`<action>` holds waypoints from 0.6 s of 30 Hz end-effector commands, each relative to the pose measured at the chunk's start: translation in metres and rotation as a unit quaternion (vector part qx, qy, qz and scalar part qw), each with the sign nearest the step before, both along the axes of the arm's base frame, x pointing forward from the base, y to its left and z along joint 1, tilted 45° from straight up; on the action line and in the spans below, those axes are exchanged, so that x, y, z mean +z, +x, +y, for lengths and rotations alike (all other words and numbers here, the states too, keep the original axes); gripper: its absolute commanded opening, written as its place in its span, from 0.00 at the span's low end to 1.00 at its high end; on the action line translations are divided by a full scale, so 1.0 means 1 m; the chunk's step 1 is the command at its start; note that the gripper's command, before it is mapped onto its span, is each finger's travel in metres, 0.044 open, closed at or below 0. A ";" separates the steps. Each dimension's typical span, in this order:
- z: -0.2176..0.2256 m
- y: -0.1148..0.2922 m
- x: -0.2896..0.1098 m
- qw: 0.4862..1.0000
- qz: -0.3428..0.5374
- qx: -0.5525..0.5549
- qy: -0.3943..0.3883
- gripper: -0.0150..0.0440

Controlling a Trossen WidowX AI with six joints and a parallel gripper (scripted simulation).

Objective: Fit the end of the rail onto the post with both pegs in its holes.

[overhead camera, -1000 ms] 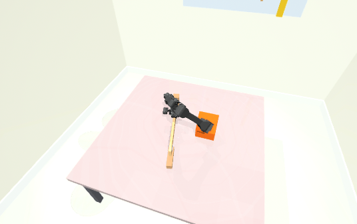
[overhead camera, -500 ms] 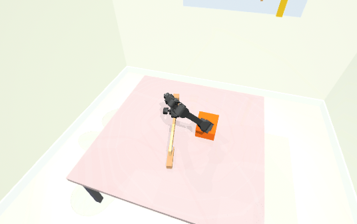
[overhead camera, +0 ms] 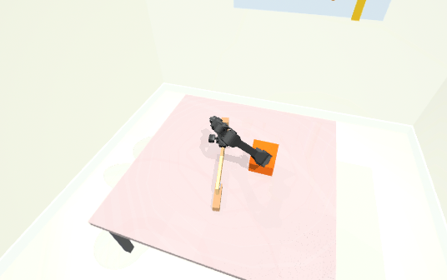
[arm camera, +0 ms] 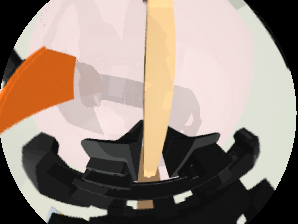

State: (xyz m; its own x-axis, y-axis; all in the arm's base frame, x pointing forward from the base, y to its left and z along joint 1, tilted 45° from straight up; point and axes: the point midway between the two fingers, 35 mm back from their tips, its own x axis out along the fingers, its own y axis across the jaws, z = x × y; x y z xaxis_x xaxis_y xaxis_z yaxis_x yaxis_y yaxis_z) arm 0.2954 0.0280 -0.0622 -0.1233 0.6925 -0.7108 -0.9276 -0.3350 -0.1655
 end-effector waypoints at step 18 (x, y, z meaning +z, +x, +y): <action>-0.007 0.006 -0.002 1.000 -0.004 0.000 -0.002 0.25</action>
State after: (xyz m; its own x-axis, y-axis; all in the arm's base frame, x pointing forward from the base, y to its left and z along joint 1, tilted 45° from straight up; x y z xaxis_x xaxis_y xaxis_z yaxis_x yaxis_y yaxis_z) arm 0.2981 0.0240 -0.0642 -0.1243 0.6923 -0.7108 -0.9270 -0.3364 -0.1656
